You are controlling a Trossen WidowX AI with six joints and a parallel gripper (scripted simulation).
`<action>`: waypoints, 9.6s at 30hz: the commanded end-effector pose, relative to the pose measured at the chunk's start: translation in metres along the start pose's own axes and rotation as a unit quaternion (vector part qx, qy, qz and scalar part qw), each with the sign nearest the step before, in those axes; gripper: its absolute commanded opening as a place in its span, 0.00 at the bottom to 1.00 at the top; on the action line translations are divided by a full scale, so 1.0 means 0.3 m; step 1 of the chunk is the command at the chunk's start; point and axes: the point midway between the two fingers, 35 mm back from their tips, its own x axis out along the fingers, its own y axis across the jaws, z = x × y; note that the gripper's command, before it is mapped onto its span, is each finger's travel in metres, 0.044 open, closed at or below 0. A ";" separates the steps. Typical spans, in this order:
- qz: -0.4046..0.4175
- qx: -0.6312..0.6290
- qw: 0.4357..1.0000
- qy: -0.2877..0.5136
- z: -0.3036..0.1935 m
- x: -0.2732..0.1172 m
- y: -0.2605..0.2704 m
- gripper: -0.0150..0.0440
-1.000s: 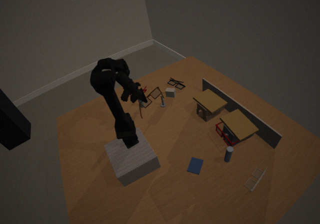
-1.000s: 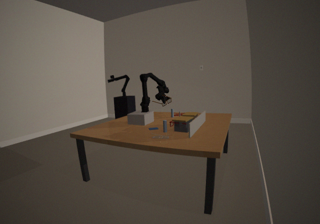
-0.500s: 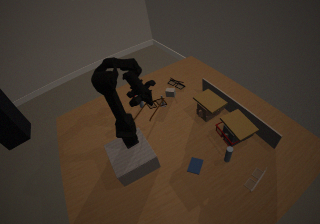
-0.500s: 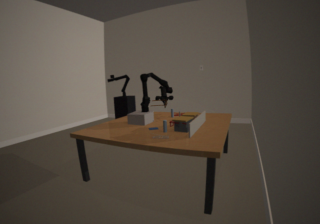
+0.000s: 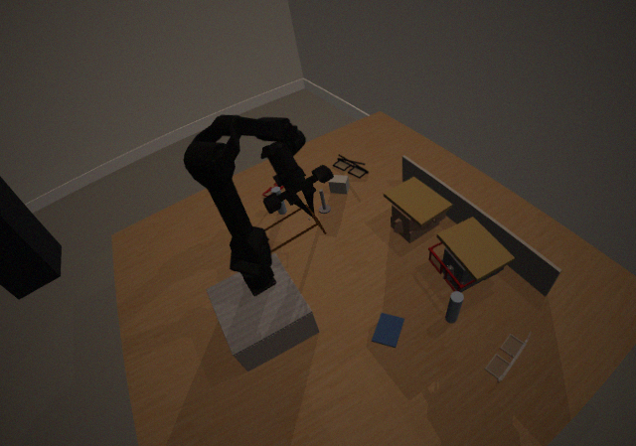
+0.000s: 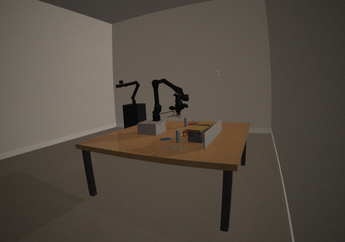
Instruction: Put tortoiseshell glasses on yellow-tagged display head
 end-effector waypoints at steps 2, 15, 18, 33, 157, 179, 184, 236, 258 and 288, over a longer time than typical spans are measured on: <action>0.023 0.135 0.991 -0.009 -0.023 0.027 -0.020 0.25; 0.072 0.436 0.897 -0.013 -0.087 0.087 -0.068 0.25; 0.083 0.500 0.862 -0.011 -0.103 0.101 -0.078 0.25; 0.130 0.773 0.621 0.009 -0.191 0.169 -0.122 0.25; 0.172 0.980 0.069 0.066 -0.282 0.456 -0.306 0.25; 0.172 0.981 0.068 0.064 -0.266 0.464 -0.418 0.25; 0.172 0.981 0.068 0.064 -0.262 0.466 -0.443 0.25; 0.172 0.981 0.068 0.061 -0.226 0.492 -0.661 0.25; 0.172 0.981 0.070 0.061 -0.221 0.507 -0.658 0.30; 0.174 0.980 0.069 0.066 -0.277 0.378 -0.557 0.44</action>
